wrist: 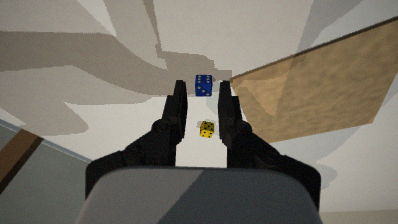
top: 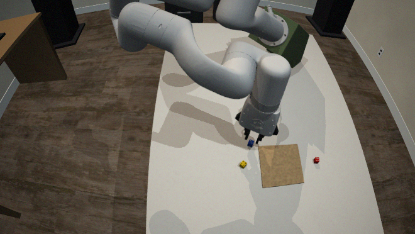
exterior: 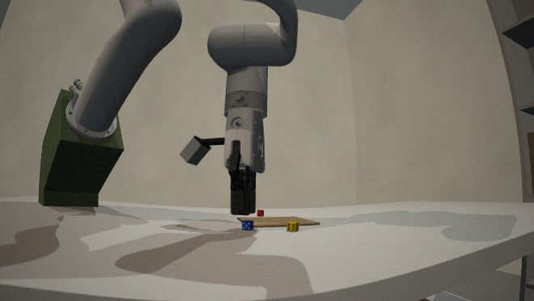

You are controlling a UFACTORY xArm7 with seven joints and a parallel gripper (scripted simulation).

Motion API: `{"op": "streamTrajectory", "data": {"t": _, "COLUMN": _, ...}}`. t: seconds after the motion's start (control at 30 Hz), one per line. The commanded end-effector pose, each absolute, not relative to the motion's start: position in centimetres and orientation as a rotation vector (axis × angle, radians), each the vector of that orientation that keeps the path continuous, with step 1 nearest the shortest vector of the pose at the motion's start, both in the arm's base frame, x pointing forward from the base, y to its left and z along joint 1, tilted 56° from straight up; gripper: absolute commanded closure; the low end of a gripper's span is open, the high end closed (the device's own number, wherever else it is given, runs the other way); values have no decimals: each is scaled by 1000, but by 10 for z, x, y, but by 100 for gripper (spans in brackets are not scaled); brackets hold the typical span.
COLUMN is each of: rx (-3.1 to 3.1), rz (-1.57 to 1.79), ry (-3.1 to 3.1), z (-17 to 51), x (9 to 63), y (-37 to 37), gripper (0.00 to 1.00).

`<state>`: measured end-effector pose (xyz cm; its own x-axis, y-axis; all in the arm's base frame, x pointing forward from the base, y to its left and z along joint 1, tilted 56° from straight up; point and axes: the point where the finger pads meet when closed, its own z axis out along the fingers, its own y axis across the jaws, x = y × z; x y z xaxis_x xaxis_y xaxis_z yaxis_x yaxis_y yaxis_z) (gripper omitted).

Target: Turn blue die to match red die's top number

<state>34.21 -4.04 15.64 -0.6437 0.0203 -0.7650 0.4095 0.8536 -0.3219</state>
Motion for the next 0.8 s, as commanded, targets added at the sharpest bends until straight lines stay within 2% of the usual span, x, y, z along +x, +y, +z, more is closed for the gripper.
{"op": "streamTrajectory", "data": {"t": 0.0, "rx": 309, "rz": -608, "ry": 2206, "z": 155, "x": 344, "y": -41, "gripper": 69}}
{"op": "streamTrajectory", "data": {"t": 0.77, "rx": 309, "rz": -608, "ry": 2206, "z": 154, "x": 346, "y": -43, "gripper": 69}}
